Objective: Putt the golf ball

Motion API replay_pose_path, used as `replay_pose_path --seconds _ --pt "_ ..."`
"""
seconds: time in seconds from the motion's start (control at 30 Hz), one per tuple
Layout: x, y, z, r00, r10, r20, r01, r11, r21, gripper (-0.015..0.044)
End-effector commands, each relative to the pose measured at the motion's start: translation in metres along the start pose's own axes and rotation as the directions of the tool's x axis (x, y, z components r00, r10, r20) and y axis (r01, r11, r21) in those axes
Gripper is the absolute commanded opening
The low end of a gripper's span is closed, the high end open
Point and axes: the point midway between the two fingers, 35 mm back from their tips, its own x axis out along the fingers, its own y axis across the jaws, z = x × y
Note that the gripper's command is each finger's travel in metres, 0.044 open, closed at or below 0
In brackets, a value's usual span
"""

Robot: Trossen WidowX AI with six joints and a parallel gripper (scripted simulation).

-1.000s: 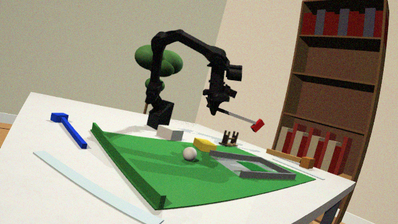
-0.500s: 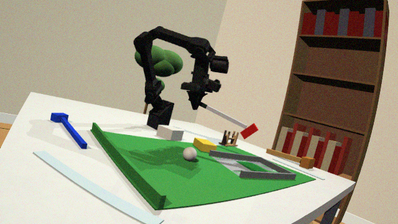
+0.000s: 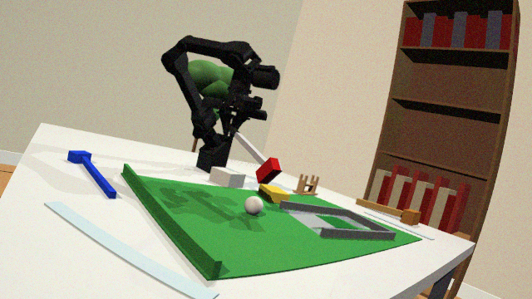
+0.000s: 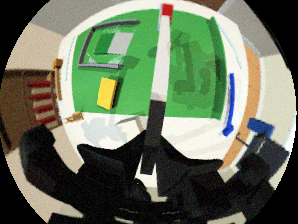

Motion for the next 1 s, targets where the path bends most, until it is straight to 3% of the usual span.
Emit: replay_pose_path --seconds 0.0,0.27,0.6,0.97 --pt "0.000 -0.026 -0.009 0.999 -0.037 -0.001 0.037 0.987 0.156 0.0000" --pt "0.002 -0.030 -0.010 0.999 -0.041 -0.002 0.041 0.983 0.182 0.0000" --pt "0.037 -0.032 -0.010 0.999 -0.042 -0.001 0.042 0.982 0.182 0.0000" --pt "0.049 -0.032 -0.010 0.999 -0.042 -0.001 0.042 0.982 0.183 0.0000"
